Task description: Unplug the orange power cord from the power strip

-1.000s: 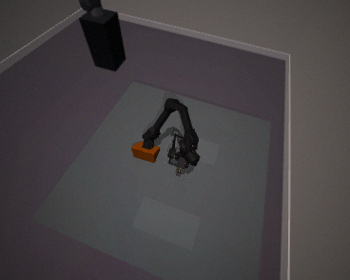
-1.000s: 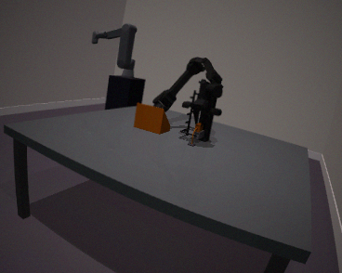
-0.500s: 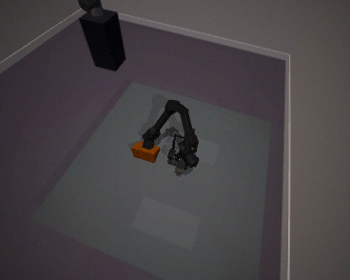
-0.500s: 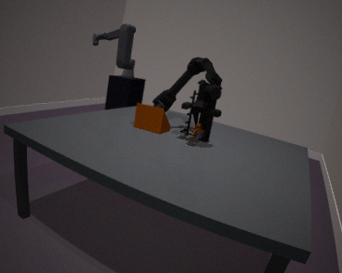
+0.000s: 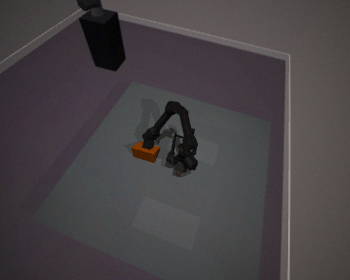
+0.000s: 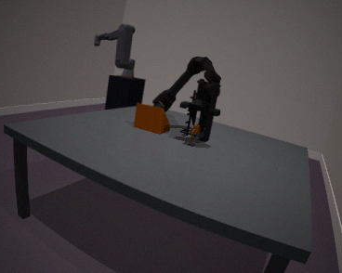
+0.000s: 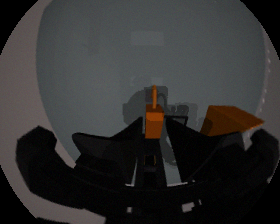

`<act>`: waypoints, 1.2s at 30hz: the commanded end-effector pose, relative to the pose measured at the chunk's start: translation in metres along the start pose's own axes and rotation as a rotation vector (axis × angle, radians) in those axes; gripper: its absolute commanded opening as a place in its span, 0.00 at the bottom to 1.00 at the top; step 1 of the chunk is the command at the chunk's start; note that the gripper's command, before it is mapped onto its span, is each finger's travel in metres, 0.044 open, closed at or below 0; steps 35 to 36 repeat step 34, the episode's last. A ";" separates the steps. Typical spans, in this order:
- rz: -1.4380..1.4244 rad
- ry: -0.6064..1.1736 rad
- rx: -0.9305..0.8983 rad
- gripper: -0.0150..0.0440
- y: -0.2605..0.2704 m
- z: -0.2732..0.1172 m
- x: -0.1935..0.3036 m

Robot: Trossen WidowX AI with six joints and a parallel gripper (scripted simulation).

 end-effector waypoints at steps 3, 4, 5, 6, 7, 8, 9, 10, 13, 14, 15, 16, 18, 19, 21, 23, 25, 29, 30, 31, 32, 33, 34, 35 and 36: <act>0.003 0.003 0.000 0.79 -0.001 0.001 0.001; 0.003 0.003 0.000 0.83 -0.001 0.001 0.001; 0.003 0.003 0.000 0.88 -0.001 0.001 -0.002; 0.003 0.002 0.000 0.92 -0.001 0.000 -0.006; 0.003 0.001 0.000 0.97 -0.002 -0.002 -0.012; 0.003 0.000 0.000 1.00 -0.003 -0.004 -0.021; 0.003 -0.001 0.000 1.00 -0.005 -0.006 -0.030; 0.003 -0.002 0.000 1.00 -0.007 -0.008 -0.040; 0.002 -0.002 0.000 1.00 -0.013 -0.011 -0.058; 0.002 -0.002 0.000 1.00 -0.013 -0.011 -0.058; 0.002 -0.002 0.000 1.00 -0.013 -0.011 -0.058; 0.002 -0.002 0.000 1.00 -0.013 -0.011 -0.058; 0.002 -0.002 0.000 1.00 -0.013 -0.011 -0.058; 0.002 -0.002 0.000 1.00 -0.013 -0.011 -0.058; 0.002 -0.002 0.000 1.00 -0.013 -0.011 -0.058; 0.002 -0.002 0.000 1.00 -0.013 -0.011 -0.058; 0.002 -0.002 0.000 1.00 -0.013 -0.011 -0.058; 0.002 -0.002 0.000 1.00 -0.013 -0.011 -0.058; 0.002 -0.002 0.000 1.00 -0.013 -0.011 -0.058; 0.002 -0.002 0.000 1.00 -0.013 -0.011 -0.058; 0.002 -0.002 0.000 1.00 -0.013 -0.011 -0.058; 0.002 -0.002 0.000 1.00 -0.013 -0.011 -0.058; 0.002 -0.002 0.000 1.00 -0.013 -0.011 -0.058; 0.002 -0.002 0.000 1.00 -0.013 -0.011 -0.058; 0.002 -0.002 0.000 1.00 -0.013 -0.011 -0.058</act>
Point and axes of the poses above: the point midway between the two fingers, 35 mm back from their tips, its own z axis out along the fingers, its own y axis across the jaws, x = y × z, the point moved 7 cm from there along -z, back along the fingers, and after that the axes turned 11 degrees about -z, right-handed, at the moved point
